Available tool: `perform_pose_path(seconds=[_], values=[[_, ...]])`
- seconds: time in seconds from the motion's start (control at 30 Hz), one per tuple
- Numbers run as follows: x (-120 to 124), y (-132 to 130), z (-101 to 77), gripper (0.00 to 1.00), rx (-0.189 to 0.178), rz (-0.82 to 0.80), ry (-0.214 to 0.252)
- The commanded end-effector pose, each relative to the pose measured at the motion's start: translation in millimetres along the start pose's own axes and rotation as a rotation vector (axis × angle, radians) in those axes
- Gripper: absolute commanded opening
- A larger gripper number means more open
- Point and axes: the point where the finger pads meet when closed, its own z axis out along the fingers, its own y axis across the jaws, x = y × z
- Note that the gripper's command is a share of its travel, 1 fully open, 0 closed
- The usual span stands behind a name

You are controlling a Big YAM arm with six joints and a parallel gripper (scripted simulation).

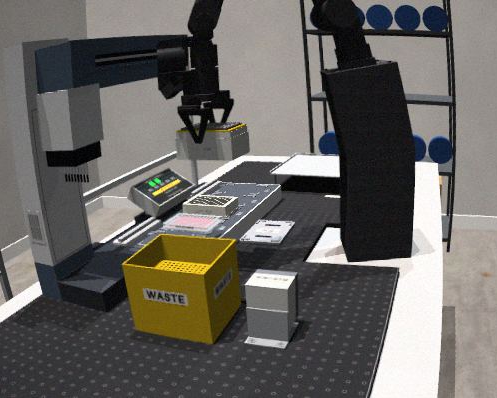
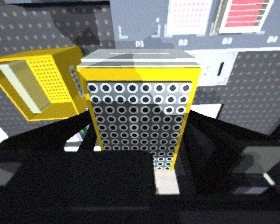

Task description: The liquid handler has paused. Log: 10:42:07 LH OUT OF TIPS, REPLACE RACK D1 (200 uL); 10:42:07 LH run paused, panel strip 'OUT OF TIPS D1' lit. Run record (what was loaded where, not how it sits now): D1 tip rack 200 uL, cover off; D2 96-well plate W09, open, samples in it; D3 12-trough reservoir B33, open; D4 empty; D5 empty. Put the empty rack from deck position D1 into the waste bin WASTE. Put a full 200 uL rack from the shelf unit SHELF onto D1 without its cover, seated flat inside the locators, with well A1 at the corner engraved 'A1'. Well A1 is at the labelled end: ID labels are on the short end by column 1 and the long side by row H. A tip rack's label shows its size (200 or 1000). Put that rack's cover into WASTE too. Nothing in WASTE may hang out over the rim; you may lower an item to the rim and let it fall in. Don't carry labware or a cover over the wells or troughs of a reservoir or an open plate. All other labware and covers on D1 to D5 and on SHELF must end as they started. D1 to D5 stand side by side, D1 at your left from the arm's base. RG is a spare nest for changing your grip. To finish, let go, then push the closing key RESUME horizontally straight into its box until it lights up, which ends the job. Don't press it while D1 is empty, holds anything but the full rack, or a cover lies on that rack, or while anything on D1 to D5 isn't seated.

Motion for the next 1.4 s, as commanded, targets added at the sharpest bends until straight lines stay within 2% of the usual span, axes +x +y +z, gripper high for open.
perform_pose_path(seconds=[0.0,0.07,0.13,0.63,0.7,0.87,0.97,1.0,1.03,1.17,1.37], values=[[-21.8,1.4,4.0,0.00,0.007,-0.024,0.008],[-32.2,1.7,4.1,0.00,0.007,-0.024,0.007],[-32.2,1.7,4.1,0.00,0.007,-0.024,0.007],[-109.8,4.1,4.1,0.00,0.005,-0.024,0.003],[-109.8,4.1,4.1,0.00,0.005,-0.024,0.003],[-133.9,4.7,4.1,0.00,0.006,-0.024,0.001],[-133.4,5.8,4.1,0.00,0.006,-0.027,0.001],[-112.4,0.2,10.6,0.00,0.020,-0.036,0.035],[-111.4,1.7,10.6,0.00,0.019,-0.039,0.036],[-121.3,6.4,7.5,0.00,0.012,-0.039,0.018],[-122.1,6.7,7.5,0.00,0.010,-0.038,0.015]])
